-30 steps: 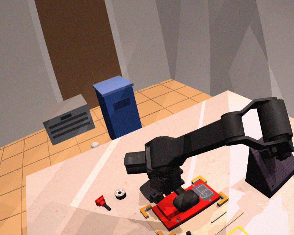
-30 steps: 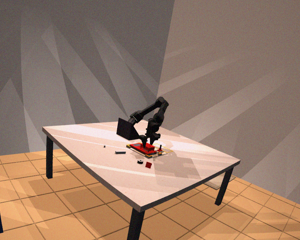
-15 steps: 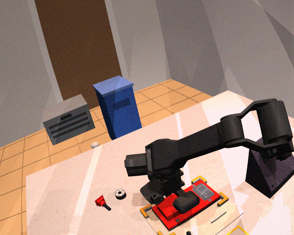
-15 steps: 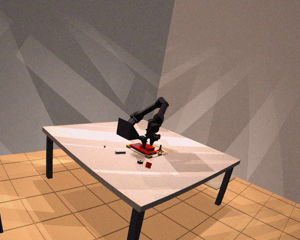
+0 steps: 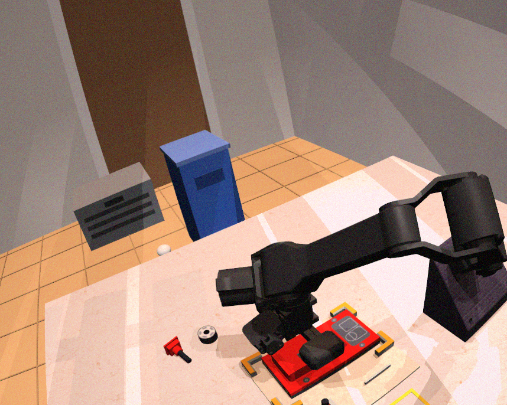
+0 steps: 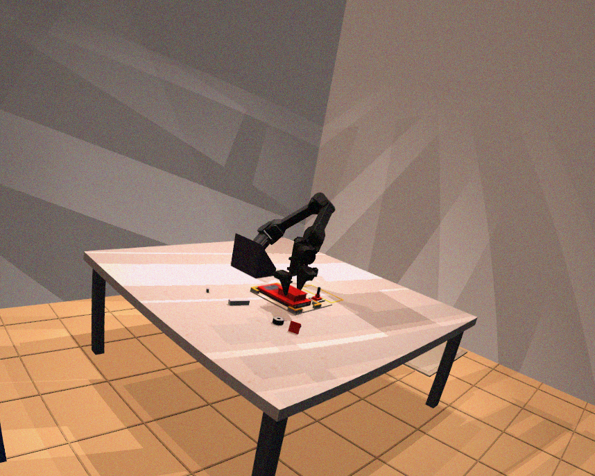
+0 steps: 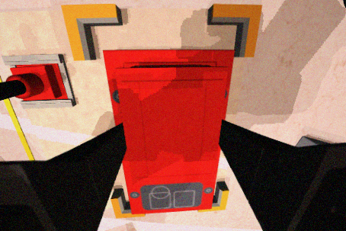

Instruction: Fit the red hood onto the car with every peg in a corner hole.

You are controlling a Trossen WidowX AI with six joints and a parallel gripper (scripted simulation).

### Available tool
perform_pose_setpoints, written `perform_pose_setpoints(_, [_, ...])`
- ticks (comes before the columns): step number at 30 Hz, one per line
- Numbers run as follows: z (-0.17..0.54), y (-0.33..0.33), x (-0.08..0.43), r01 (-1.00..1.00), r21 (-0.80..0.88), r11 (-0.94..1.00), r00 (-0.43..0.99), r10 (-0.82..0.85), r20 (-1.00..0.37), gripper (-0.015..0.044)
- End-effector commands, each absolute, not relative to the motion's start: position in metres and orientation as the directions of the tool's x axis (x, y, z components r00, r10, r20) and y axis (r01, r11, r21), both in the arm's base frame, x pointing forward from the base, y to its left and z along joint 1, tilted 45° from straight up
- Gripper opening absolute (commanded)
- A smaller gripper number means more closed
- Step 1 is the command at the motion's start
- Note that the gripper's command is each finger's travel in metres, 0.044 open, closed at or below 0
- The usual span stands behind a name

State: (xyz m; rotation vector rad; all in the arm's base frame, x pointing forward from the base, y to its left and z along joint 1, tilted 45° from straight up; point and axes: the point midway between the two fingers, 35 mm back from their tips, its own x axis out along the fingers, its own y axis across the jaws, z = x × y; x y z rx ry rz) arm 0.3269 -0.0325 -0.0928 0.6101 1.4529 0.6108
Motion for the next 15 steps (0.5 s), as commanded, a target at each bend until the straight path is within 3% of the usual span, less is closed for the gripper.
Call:
perform_pose_setpoints(1, [-0.0928,-0.0325,0.3269,-0.012,0.706,0.708,0.027,0.706,-0.708,0.0026])
perform_pose_setpoints(15, [-0.0928,-0.0325,0.3269,-0.012,0.706,0.708,0.027,0.706,-0.708,0.0394])
